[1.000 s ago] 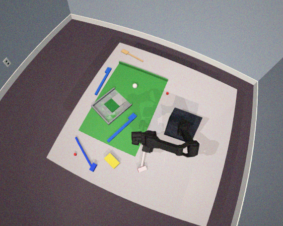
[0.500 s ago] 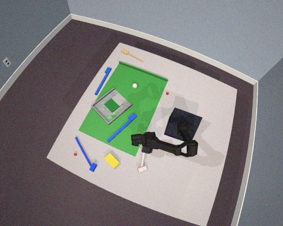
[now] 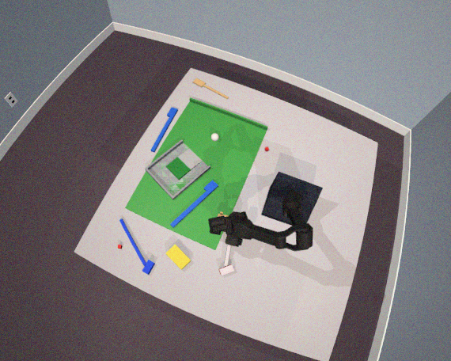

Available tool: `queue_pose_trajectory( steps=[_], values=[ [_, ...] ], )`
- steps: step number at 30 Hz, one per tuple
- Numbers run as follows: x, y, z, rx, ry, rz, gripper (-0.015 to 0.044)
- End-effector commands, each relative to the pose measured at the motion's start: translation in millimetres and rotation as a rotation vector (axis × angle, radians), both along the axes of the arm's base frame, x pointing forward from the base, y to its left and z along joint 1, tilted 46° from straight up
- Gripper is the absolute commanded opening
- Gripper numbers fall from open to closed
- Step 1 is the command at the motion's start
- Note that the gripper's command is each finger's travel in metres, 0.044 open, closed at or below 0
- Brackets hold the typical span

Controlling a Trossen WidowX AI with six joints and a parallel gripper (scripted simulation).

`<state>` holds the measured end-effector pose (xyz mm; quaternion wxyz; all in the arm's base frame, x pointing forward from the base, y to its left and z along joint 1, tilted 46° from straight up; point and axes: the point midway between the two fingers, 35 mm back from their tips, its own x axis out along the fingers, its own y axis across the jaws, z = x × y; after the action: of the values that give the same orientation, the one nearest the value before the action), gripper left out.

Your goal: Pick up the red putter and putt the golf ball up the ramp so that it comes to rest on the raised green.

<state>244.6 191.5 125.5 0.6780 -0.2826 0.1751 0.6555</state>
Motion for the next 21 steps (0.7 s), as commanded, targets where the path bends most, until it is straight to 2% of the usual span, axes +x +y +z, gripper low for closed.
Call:
queue_pose_trajectory(
  steps=[1,3,18,21],
  values=[
    [-1.6,-0.1,-4.9,-0.007,0.009,-0.005,0.044],
    [-1.6,-0.1,-4.9,-0.007,0.009,-0.005,0.044],
    [-0.2,0.5,-1.1,0.0,0.001,0.0,0.0046],
    [-0.2,0.5,-1.1,0.0,0.001,0.0,0.0026]
  ],
)
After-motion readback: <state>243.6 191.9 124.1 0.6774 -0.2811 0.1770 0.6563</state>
